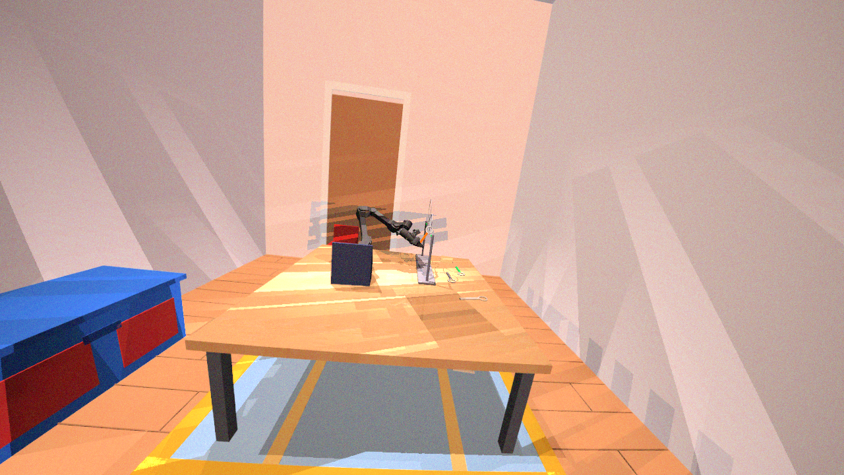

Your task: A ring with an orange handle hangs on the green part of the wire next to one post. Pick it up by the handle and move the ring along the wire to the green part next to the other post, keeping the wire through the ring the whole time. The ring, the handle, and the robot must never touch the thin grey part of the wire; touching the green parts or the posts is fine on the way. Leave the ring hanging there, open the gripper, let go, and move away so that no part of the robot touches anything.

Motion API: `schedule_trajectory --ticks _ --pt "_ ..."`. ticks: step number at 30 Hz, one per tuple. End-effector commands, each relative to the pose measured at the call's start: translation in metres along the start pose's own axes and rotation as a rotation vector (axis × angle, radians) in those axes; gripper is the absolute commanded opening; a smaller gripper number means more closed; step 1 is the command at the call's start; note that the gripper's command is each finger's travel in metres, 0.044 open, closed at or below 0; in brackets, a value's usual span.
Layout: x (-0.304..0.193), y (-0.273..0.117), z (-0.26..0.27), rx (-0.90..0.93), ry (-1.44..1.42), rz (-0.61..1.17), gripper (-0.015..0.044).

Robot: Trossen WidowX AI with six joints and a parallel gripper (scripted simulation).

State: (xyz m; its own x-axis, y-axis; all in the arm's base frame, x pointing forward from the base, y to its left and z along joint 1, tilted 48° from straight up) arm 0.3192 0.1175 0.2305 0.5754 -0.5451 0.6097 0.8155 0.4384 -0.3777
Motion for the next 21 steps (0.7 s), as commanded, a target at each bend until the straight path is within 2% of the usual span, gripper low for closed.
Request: schedule_trajectory --ticks 1,21 --pt "0.001 -0.002 -0.012 -0.045 -0.063 0.005 -0.015" --pt "0.027 -0.019 -0.061 -0.291 -0.476 0.02 -0.015"
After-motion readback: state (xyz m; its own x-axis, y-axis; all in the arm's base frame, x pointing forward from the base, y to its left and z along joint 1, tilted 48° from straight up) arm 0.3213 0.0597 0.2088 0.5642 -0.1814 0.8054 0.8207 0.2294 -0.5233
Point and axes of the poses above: the point midway between the two fingers, 35 mm back from their tips, its own y axis out along the fingers, its own z axis across the jaws, x = y × z, the point moved 6 cm from there along -y, back along the fingers, and after that the axes turned 9 degrees about y, right-handed, at the moved point
